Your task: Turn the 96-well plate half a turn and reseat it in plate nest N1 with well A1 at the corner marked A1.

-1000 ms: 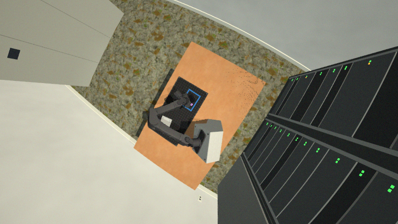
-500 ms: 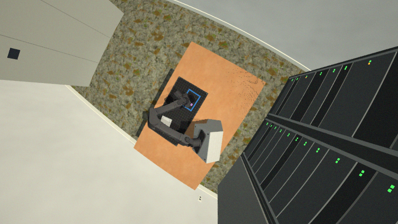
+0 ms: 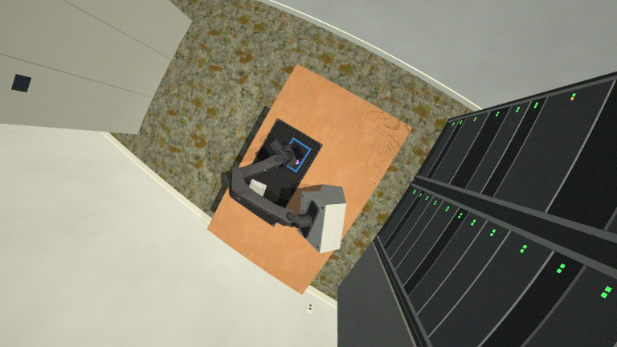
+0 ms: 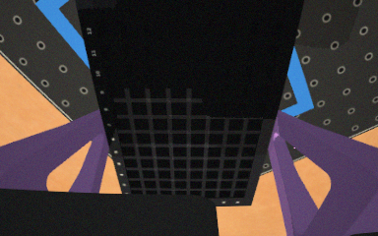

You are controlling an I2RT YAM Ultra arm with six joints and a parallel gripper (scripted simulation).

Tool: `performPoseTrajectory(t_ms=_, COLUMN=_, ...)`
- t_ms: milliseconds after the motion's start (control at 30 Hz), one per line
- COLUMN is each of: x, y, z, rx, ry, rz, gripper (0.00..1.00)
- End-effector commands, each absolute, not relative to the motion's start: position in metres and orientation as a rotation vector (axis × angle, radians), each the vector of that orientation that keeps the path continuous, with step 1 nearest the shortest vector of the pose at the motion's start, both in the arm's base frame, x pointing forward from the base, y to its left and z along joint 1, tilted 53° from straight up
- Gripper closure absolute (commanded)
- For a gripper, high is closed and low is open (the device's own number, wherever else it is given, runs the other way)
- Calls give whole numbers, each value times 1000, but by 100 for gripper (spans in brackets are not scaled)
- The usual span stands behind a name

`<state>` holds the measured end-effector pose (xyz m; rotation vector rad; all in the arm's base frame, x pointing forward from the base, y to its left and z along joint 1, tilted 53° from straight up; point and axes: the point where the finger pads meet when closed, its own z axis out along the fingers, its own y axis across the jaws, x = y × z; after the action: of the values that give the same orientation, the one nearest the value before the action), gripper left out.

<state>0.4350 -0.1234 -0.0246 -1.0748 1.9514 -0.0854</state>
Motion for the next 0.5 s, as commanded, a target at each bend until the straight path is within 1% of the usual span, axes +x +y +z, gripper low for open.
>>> performPoseTrajectory(t_ms=0, x=444, y=-127, z=-21, rx=-1065, ry=1931, rz=-94, gripper=100)
performPoseTrajectory(t_ms=67, x=444, y=-127, z=-21, rx=-1065, ry=1931, rz=-94, gripper=100)
performPoseTrajectory(t_ms=133, x=446, y=-131, z=-9, rx=-1062, ry=1916, rz=-124, gripper=100)
performPoseTrajectory(t_ms=233, x=446, y=-125, z=-24, rx=-1067, ry=1933, rz=-96, gripper=100)
performPoseTrajectory(t_ms=467, x=449, y=-127, z=-27, rx=-1061, ry=1940, rz=-103, gripper=100)
